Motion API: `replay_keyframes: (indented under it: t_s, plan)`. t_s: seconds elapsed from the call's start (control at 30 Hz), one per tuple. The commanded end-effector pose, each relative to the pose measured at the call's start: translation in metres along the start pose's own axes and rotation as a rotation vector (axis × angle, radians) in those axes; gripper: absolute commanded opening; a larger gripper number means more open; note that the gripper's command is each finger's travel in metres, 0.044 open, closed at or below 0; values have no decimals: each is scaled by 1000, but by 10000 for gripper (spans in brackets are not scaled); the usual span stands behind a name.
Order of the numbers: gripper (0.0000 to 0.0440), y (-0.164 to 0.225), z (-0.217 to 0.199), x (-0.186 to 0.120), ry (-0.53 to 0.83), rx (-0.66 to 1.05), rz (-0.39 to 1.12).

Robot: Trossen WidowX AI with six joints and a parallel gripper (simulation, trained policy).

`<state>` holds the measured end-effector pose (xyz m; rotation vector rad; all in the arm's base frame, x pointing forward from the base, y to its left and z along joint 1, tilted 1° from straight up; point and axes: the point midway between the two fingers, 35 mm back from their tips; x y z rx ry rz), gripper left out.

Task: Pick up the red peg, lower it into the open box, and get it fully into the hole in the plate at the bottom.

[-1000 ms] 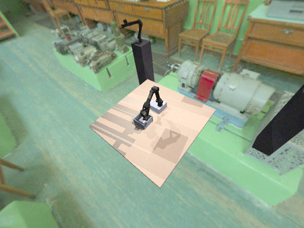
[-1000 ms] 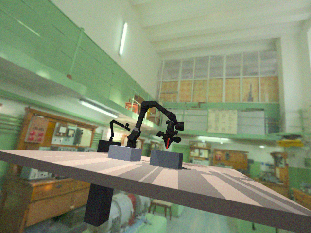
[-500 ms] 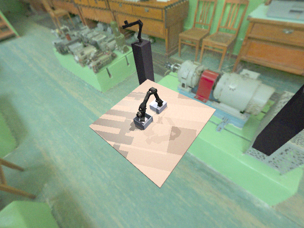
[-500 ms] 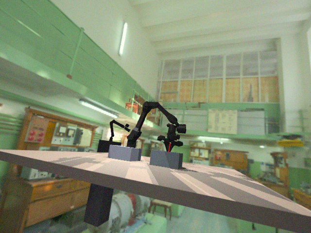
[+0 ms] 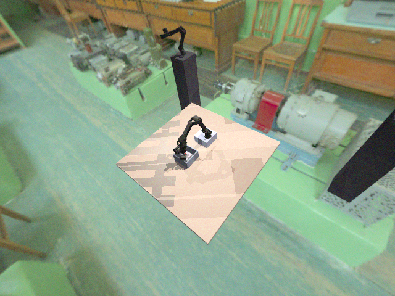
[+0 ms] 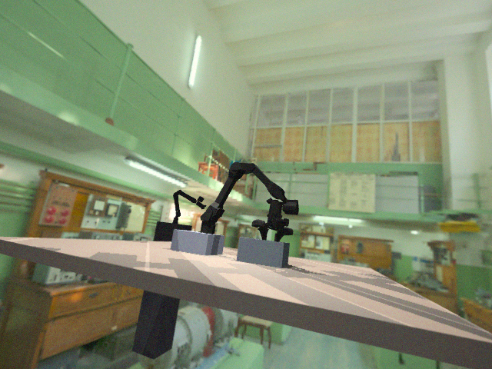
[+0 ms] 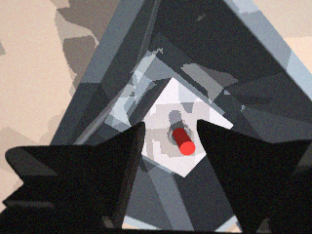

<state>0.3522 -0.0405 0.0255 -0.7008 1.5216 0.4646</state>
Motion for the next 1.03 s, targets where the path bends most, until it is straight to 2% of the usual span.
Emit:
replay_keyframes:
  t_s: [0.0,0.2,0.5,1.0]
  plan:
    - [306,-7,6,-1,-14,-3,18]
    - [440,-24,24,-10,-68,0,41]
    - [440,-48,61,-28,-200,-15,22]
    - [440,-49,62,-29,-205,-17,21]
Point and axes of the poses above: the point midway between the two fingers, 35 mm back from their tips, its own x axis out along the fingers, its own z axis across the jaws, y = z × x, and after that the axes turned 1 degree about -x, right-handed
